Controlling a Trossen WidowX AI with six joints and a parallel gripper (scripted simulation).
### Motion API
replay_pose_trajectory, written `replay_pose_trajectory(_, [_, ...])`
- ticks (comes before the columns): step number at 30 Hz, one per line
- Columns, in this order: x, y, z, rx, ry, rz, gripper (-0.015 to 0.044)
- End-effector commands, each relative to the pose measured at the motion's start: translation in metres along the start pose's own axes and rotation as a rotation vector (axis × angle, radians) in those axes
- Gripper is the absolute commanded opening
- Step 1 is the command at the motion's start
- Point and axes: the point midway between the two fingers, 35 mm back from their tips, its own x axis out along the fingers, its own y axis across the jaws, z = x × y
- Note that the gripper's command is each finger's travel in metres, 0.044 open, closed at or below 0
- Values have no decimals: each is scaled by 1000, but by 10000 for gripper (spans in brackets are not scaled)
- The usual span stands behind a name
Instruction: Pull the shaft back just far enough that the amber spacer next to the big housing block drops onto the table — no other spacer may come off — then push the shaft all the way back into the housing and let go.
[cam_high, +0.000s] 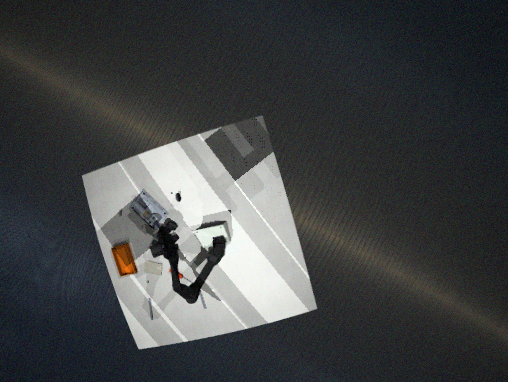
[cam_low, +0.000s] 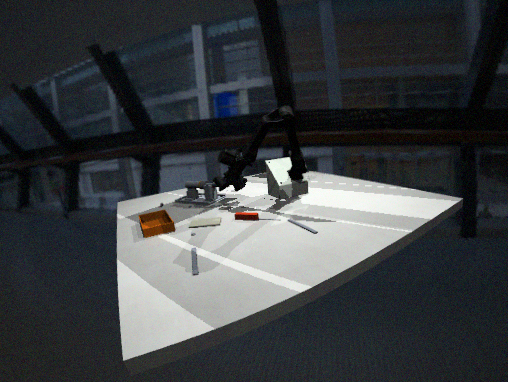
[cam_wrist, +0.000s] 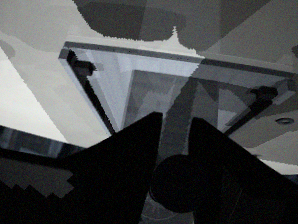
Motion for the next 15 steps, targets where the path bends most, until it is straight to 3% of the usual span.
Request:
replay_pose_trajectory(1, [0,0,1,4,0,1,0])
replay_pose_trajectory(15, [-1,0,2,4,-1,1,0])
